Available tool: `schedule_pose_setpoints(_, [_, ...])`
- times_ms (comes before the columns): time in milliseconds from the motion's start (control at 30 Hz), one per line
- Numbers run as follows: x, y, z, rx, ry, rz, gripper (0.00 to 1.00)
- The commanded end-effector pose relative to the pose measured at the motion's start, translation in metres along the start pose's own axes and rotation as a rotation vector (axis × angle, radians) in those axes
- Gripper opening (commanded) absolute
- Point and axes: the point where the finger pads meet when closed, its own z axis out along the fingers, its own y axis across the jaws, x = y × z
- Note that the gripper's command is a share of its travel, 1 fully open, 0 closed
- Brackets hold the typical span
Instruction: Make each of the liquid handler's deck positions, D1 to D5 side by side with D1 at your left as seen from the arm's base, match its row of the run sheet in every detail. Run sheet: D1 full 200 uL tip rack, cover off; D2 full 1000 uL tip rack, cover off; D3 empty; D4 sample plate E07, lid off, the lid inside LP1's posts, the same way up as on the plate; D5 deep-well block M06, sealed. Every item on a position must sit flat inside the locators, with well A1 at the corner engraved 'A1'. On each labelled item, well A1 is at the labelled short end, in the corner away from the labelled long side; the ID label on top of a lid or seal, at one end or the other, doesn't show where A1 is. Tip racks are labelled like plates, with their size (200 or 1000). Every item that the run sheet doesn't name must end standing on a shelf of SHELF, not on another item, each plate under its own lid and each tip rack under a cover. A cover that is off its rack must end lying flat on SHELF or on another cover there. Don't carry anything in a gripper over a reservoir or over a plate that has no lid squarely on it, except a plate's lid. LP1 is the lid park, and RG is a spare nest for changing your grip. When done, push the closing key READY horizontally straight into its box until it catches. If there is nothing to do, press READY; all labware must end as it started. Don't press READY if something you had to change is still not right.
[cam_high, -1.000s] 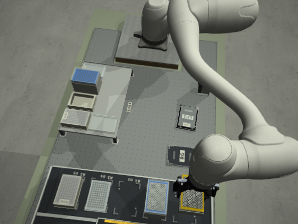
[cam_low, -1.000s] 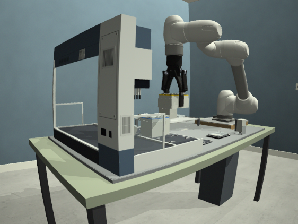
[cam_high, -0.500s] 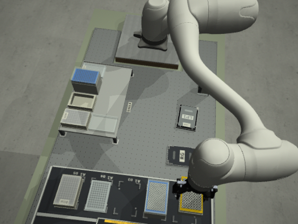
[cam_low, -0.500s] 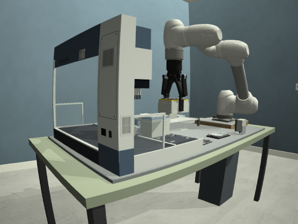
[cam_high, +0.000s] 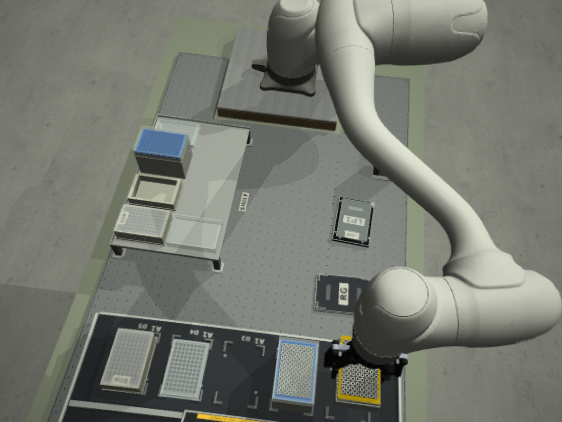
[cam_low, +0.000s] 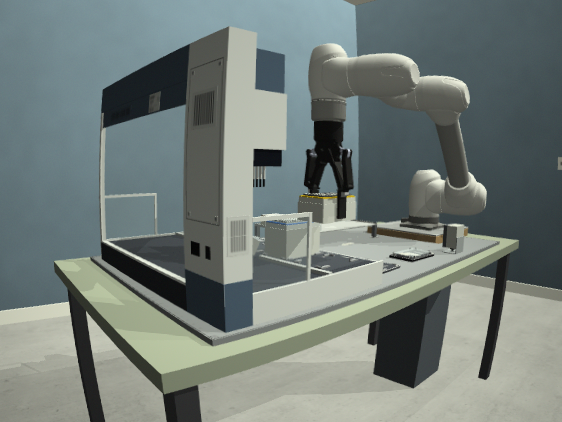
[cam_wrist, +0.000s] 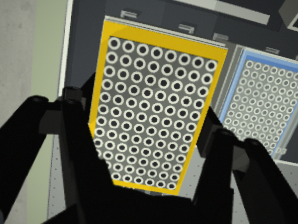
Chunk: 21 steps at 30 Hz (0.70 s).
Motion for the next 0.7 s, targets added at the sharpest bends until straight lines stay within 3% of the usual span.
schedule_pose_setpoints(0, [0.0,0.0,0.002,0.001,0.002,0.0,0.1])
schedule_pose_setpoints(667, [0.0,0.0,0.032,0.001,0.002,0.0,0.1])
